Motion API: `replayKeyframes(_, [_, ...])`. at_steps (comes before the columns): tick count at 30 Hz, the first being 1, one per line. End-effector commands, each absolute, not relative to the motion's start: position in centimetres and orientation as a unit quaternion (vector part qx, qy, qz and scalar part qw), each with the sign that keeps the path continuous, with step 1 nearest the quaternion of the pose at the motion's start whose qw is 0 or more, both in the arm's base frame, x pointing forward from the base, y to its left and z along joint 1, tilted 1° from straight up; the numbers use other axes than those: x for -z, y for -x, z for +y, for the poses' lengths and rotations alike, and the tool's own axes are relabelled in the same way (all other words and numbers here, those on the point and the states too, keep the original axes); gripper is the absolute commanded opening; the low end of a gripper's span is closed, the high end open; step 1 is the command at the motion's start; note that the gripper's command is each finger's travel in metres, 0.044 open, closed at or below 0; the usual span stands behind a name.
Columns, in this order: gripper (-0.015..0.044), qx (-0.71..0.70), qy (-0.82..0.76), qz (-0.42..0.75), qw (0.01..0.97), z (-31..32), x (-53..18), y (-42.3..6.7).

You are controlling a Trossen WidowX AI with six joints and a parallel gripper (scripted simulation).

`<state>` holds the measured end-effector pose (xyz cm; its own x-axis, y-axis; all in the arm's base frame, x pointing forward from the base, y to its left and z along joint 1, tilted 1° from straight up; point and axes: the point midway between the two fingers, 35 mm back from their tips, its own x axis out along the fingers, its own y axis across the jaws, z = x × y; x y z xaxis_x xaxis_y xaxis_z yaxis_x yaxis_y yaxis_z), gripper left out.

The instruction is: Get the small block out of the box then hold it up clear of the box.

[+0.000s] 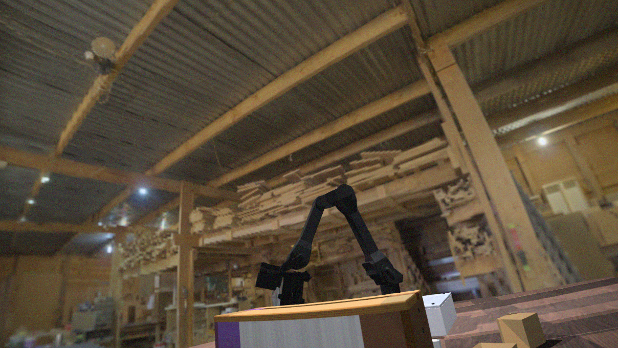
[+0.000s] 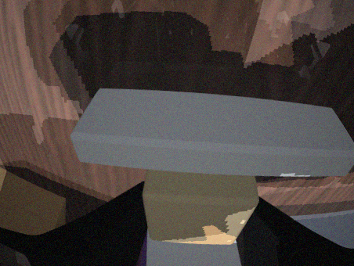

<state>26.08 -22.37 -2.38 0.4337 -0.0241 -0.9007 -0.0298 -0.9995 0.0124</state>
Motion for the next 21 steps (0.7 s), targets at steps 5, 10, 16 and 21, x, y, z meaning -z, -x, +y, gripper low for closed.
replayKeyframes(5, [0.0029,-0.532,0.847,0.018,0.005,-22.4,2.4,-26.1])
replayKeyframes(10, [0.0,-0.532,0.847,0.017,0.004,-22.5,-0.3,-26.1])
replayKeyframes(16, [0.0,-0.532,0.847,0.016,0.003,-22.3,-3.7,-25.9])
replayKeyframes(21, [0.0,-0.532,0.847,0.017,0.003,-22.3,-3.9,-25.9])
